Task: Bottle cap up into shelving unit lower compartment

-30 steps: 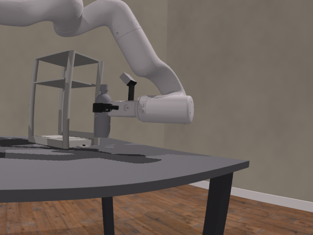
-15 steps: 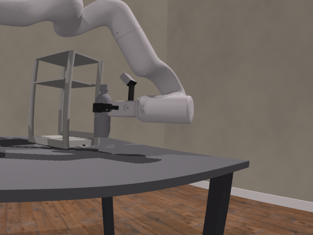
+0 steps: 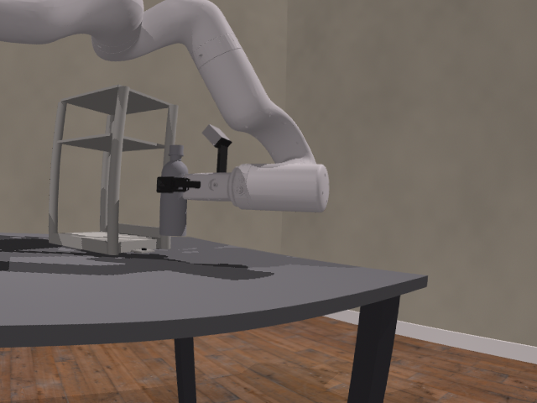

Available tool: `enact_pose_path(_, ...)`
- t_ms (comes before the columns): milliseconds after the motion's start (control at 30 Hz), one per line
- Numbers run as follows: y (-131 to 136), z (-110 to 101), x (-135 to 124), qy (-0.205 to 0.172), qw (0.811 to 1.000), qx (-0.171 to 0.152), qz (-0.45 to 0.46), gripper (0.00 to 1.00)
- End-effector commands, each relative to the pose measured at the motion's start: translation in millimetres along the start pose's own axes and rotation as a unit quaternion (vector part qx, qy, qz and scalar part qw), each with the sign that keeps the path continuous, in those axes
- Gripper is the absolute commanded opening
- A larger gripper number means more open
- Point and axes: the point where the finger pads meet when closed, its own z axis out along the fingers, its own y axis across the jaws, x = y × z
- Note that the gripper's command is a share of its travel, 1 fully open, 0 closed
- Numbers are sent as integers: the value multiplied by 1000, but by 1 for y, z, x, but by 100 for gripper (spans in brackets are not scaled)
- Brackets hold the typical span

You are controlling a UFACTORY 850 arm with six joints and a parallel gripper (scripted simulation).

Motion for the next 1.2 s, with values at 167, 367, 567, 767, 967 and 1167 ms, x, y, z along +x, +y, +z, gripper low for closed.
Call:
enact_pose_path(167,0,9,1,-1,1000,0,-1,0)
enact_pose_path(367,0,18,1,-1,1000,0,-1,0)
enact_pose_path(567,0,32,1,-1,1000,0,-1,0)
enact_pose_path(767,0,43,1,-1,1000,0,-1,0)
enact_pose_path(967,0,61,1,-1,1000,0,-1,0)
enact_pose_path(1167,0,80,1,-1,1000,0,-1,0)
